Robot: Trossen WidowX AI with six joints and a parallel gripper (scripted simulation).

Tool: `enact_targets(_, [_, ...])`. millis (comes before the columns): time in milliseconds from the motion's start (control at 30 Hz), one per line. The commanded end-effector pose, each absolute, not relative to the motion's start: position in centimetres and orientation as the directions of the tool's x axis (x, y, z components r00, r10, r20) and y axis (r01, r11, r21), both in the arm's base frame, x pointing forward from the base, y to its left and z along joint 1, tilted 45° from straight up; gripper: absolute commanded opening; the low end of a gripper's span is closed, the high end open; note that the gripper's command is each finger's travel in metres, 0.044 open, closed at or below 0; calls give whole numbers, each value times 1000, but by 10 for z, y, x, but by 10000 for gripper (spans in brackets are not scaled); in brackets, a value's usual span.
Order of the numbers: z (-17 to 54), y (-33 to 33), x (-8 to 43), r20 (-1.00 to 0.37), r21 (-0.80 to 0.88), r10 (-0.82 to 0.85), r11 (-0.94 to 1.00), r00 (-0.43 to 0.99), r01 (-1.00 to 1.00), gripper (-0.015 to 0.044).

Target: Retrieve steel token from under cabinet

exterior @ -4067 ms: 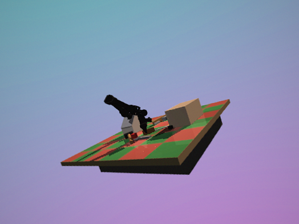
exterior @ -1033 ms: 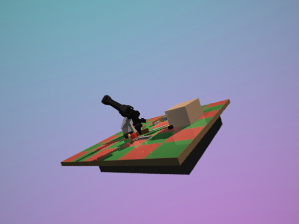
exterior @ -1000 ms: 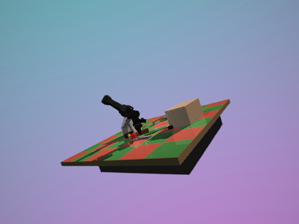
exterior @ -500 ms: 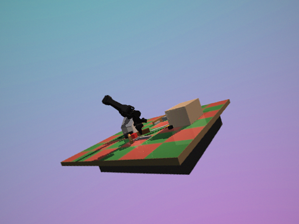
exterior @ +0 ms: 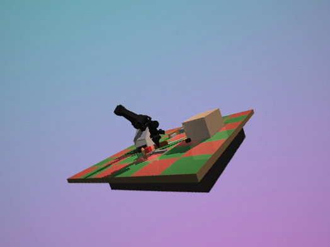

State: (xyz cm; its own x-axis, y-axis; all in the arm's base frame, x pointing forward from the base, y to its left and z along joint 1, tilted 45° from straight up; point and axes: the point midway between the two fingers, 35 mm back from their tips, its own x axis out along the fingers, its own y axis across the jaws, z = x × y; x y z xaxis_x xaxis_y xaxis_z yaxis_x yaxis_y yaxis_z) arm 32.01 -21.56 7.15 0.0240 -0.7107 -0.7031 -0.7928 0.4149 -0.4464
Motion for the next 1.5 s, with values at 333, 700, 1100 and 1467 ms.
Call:
enact_targets(333, [71, -207, 334, -702, -463, -710, 406, 47, -788, 0])
enact_targets(700, [64, -214, 330, -700, -456, -714, 416, 28, -787, 79])
enact_targets(1100, [64, -219, 326, -698, -458, -716, 423, 21, -782, 253])
enact_targets(1467, [64, -224, 329, -702, -476, -711, 418, 47, -774, 270])
